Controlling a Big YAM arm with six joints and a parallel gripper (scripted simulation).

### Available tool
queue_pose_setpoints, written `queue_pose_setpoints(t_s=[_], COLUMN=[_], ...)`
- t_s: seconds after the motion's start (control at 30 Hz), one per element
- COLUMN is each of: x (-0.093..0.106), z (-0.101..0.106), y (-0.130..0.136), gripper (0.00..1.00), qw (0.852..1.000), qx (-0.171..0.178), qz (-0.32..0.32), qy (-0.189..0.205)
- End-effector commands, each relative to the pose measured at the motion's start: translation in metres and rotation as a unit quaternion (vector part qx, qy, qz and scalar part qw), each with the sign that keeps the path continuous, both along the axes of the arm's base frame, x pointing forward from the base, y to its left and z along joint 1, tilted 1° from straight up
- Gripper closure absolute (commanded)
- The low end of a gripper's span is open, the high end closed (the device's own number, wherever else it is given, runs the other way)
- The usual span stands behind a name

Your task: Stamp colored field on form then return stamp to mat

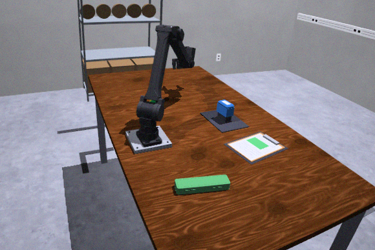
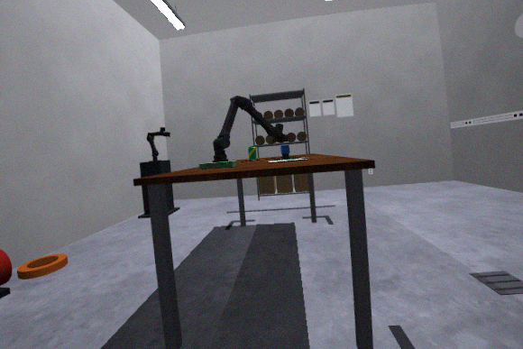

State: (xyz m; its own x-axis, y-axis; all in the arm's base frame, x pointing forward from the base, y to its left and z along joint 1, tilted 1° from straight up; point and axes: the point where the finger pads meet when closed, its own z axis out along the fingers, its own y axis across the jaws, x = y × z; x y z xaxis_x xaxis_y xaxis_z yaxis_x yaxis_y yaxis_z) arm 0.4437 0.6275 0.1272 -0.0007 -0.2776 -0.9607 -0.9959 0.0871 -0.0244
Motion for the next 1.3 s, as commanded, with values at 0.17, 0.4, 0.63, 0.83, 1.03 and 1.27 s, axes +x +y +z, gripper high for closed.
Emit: queue_pose_setpoints(t_s=[0.17, 0.4, 0.63, 0.83, 1.03, 1.27], x=[0.001, 0.001, 0.005, 0.006, 0.008, 0.015], z=[0.009, 0.009, 0.022, 0.021, 0.021, 0.034], y=[0.001, 0.001, -0.007, -0.051, -0.128, -0.183], gripper=[0.0, 0.0, 0.0, 0.0, 0.0, 0.0], qw=[1.0, 1.0, 1.0, 0.999, 0.99, 0.98], qx=[0.006, 0.006, 0.005, -0.045, -0.137, -0.199], qz=[0.0, 0.0, -0.002, 0.003, 0.01, 0.016], qy=[-0.005, -0.005, -0.013, -0.011, -0.009, -0.018])
